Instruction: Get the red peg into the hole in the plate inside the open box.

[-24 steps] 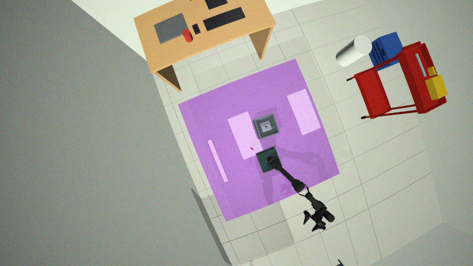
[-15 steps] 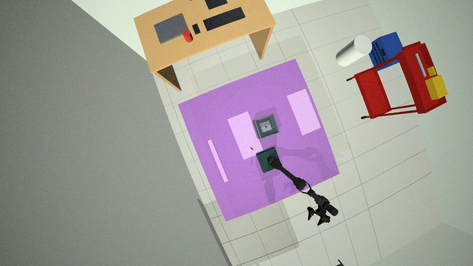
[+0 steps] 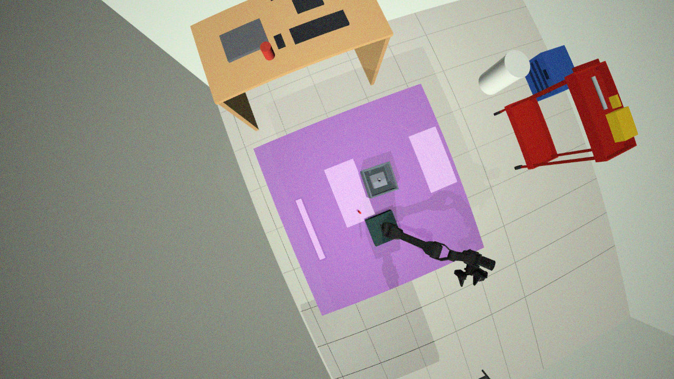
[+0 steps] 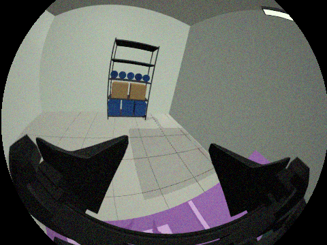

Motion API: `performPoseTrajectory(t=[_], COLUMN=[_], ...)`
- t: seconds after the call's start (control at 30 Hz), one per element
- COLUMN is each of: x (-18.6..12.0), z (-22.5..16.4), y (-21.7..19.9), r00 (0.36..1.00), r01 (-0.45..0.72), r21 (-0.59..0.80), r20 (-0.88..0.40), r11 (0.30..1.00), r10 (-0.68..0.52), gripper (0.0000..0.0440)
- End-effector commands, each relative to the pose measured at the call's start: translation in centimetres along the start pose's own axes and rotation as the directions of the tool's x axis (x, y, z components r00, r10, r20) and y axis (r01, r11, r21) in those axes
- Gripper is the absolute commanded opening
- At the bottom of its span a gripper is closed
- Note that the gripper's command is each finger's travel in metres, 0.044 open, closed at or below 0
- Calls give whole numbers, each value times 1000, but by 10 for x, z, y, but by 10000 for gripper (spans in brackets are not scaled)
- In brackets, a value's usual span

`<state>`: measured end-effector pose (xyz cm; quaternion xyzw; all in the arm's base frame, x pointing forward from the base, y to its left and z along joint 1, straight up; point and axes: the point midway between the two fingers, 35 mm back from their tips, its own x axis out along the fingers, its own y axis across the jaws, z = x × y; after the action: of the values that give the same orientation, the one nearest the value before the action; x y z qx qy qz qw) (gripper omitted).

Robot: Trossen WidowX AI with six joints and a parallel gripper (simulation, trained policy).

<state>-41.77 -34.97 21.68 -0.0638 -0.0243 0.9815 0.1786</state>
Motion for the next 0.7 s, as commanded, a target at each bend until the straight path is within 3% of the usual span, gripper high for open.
performPoseTrajectory(t=[0.0, 0.33, 0.67], x=[-46, -181, -315], z=[-13, -48, -83], y=[18, 43, 25], r00=[994, 917, 762], r01=[-107, -400, -645], r21=[-57, -204, -326], r20=[-22, -103, -216], r11=[993, 894, 691], r10=[106, 386, 610], gripper=[440, 440, 440])
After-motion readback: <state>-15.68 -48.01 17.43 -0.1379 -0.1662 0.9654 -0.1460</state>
